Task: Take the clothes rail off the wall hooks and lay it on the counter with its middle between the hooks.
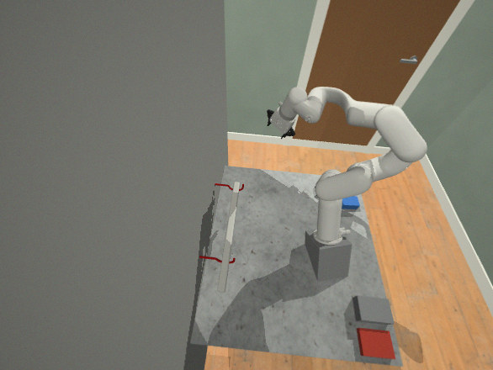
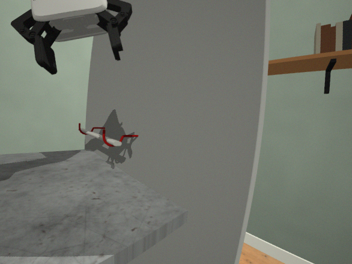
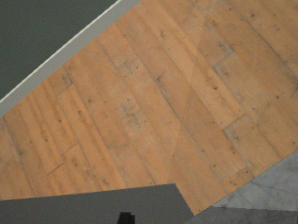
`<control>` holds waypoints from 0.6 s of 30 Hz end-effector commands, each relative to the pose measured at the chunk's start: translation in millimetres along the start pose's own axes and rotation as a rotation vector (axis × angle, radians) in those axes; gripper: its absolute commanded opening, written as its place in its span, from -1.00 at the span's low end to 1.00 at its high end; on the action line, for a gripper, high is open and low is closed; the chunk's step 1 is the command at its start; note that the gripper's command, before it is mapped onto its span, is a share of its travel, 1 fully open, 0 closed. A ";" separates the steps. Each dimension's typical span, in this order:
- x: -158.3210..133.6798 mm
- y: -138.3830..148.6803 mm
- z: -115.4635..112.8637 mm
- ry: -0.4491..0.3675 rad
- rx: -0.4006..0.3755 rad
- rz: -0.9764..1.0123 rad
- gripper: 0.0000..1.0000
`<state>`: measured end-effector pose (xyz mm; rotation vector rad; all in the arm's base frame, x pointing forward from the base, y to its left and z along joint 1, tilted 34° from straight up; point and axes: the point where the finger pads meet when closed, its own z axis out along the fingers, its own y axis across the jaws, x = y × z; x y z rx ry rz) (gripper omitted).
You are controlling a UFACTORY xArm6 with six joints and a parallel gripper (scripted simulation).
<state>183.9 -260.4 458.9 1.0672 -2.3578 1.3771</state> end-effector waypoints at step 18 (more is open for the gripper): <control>-4.3 -1.3 -0.4 -0.010 0.001 -0.030 1.00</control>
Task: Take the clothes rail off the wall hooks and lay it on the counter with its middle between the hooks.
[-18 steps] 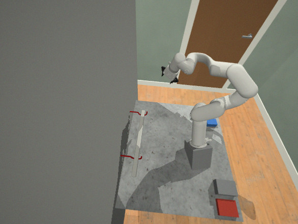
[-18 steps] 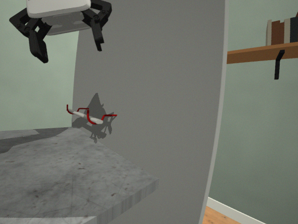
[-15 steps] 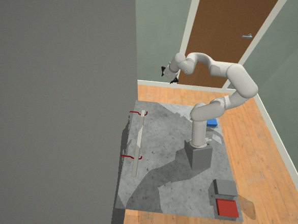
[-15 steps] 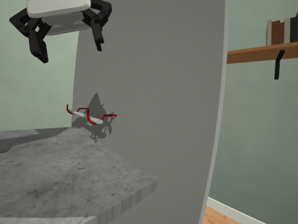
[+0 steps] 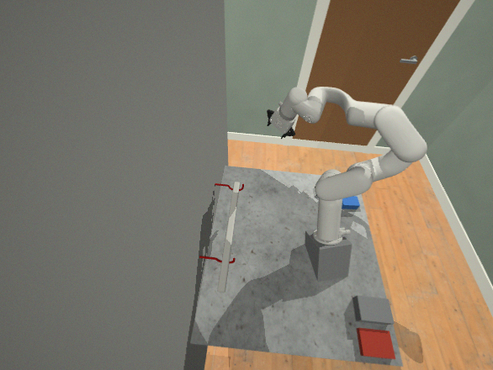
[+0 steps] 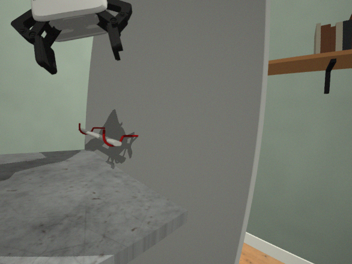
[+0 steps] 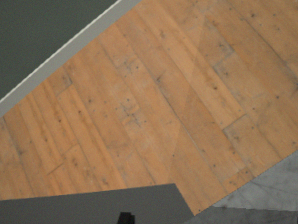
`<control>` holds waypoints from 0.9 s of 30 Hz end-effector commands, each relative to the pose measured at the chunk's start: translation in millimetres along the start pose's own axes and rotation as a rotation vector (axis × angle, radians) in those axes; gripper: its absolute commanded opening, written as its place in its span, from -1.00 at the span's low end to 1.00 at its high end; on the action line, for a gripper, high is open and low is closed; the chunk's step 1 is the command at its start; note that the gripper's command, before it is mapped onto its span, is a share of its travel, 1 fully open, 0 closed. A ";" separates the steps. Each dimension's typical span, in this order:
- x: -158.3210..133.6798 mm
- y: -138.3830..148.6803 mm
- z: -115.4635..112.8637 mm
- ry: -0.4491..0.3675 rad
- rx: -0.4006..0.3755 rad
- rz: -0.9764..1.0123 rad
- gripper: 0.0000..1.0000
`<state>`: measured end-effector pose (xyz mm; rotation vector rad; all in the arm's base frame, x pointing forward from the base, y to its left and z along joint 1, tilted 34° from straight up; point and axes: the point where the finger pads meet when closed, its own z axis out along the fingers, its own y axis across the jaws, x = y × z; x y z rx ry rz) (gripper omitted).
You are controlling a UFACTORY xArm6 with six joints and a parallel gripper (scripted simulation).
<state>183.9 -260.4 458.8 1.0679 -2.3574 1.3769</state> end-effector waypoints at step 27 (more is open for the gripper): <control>-88.2 3.3 5.1 -0.164 -0.009 -0.513 1.00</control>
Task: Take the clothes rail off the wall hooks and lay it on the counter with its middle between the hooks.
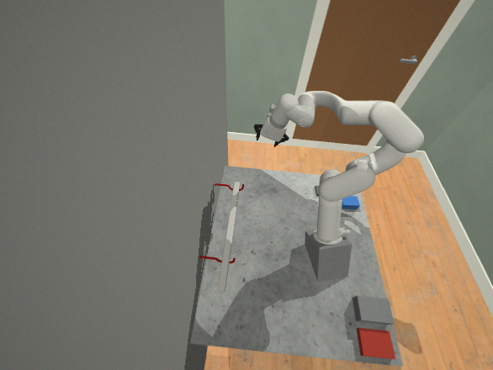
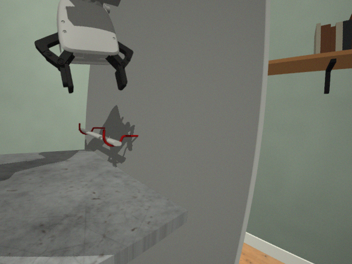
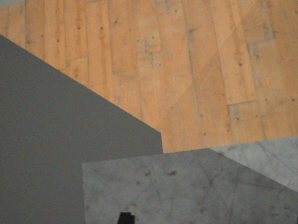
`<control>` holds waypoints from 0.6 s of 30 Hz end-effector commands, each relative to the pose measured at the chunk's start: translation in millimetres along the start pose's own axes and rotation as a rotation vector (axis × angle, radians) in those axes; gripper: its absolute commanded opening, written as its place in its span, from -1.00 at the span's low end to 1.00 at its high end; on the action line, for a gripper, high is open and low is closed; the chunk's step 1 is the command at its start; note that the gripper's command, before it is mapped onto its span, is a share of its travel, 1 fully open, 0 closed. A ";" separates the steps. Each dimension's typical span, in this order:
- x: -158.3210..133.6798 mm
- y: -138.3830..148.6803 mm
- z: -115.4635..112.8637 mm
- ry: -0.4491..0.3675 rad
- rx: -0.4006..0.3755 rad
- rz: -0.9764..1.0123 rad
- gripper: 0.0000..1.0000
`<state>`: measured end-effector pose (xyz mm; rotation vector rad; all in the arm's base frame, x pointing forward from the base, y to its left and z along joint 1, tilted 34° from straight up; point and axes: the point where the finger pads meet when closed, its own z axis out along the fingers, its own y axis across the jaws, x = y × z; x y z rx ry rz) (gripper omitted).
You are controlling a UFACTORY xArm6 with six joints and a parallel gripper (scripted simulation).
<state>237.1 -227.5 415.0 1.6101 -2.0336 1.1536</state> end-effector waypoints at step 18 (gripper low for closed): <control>-73.9 -19.2 4.6 -0.126 0.019 -0.463 1.00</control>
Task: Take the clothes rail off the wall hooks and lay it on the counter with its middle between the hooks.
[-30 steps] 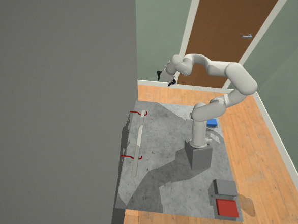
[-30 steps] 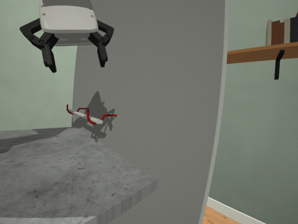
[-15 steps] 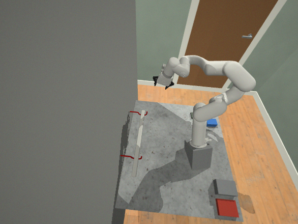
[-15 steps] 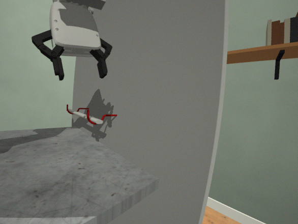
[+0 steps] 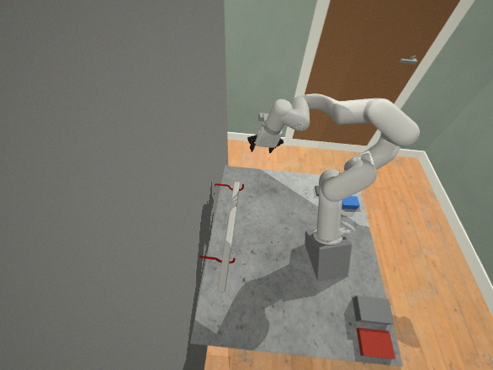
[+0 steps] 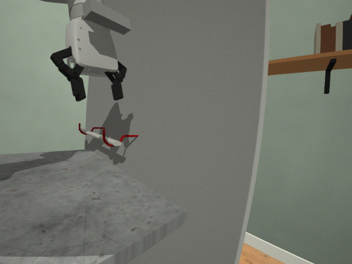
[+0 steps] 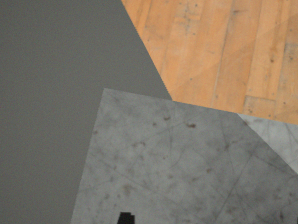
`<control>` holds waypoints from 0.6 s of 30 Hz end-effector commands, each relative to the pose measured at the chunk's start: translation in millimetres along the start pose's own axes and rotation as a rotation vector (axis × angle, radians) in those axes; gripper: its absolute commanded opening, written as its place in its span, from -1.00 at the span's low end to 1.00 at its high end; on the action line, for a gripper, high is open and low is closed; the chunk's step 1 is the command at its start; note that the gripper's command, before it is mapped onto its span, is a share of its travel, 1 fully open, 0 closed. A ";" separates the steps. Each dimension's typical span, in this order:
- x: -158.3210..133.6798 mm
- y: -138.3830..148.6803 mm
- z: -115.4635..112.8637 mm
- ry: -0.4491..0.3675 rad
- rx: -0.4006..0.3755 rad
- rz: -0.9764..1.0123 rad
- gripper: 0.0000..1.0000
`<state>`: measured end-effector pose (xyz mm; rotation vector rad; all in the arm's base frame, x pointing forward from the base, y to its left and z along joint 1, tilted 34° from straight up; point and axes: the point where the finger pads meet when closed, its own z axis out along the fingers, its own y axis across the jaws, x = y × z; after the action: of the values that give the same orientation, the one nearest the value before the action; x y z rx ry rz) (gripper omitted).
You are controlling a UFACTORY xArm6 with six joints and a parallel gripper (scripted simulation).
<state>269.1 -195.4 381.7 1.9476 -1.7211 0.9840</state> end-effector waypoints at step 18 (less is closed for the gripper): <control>-58.5 -30.0 3.8 -0.093 0.028 -0.405 1.00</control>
<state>292.6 -159.3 349.2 2.2154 -1.3668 0.8191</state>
